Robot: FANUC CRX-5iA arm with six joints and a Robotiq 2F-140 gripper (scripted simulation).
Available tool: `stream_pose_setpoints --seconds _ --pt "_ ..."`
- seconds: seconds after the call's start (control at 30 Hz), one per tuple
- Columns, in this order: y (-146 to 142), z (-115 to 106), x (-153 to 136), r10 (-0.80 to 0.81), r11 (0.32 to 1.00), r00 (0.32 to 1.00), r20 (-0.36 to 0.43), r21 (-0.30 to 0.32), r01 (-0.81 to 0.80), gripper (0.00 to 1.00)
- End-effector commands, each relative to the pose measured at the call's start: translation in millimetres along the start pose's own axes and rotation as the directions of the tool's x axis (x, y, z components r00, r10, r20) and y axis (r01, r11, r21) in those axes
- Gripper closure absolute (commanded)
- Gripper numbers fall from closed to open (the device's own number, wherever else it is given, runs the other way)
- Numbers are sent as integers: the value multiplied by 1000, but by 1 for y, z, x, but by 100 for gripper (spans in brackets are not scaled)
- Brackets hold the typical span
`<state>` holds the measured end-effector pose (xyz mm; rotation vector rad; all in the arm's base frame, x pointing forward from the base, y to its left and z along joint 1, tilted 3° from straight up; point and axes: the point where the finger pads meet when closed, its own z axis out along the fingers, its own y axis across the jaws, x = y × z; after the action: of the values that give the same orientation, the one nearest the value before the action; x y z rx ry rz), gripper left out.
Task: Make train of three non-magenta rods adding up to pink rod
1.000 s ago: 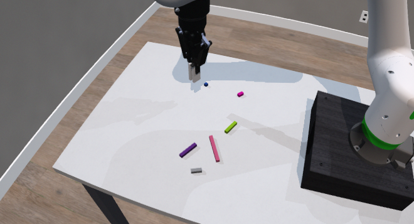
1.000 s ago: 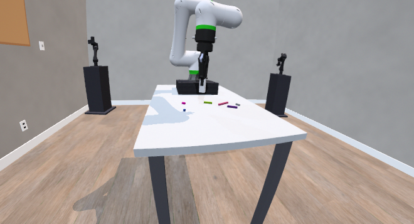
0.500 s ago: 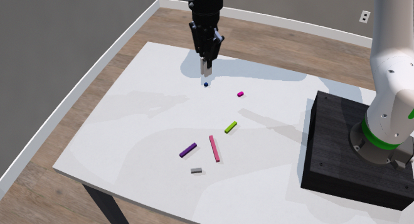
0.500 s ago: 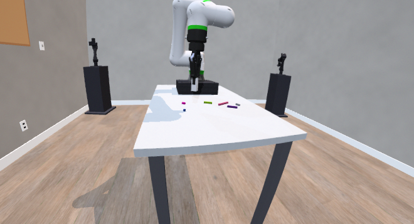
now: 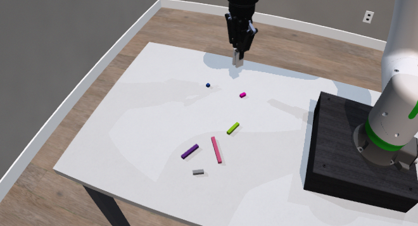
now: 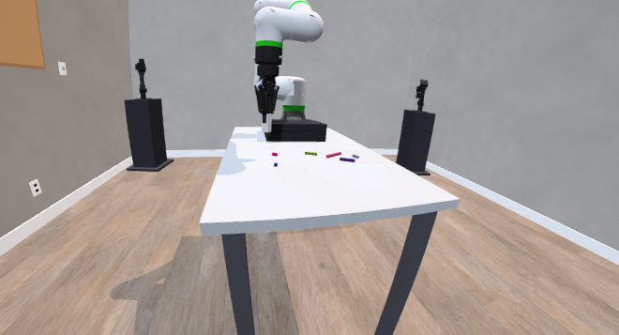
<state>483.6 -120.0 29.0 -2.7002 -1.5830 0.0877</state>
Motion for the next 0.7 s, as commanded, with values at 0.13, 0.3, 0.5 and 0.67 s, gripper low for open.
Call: stream_pose_setpoints --seconds 0.13,0.3,0.5,0.67 --pt "0 0 0 0 1000 1000 0 -1 0 97" --pt "0 1 0 0 1000 1000 0 -1 0 97" --pt "0 11 0 0 1000 1000 0 -1 0 97" --pt "1 30 0 0 1000 1000 0 -1 0 97"
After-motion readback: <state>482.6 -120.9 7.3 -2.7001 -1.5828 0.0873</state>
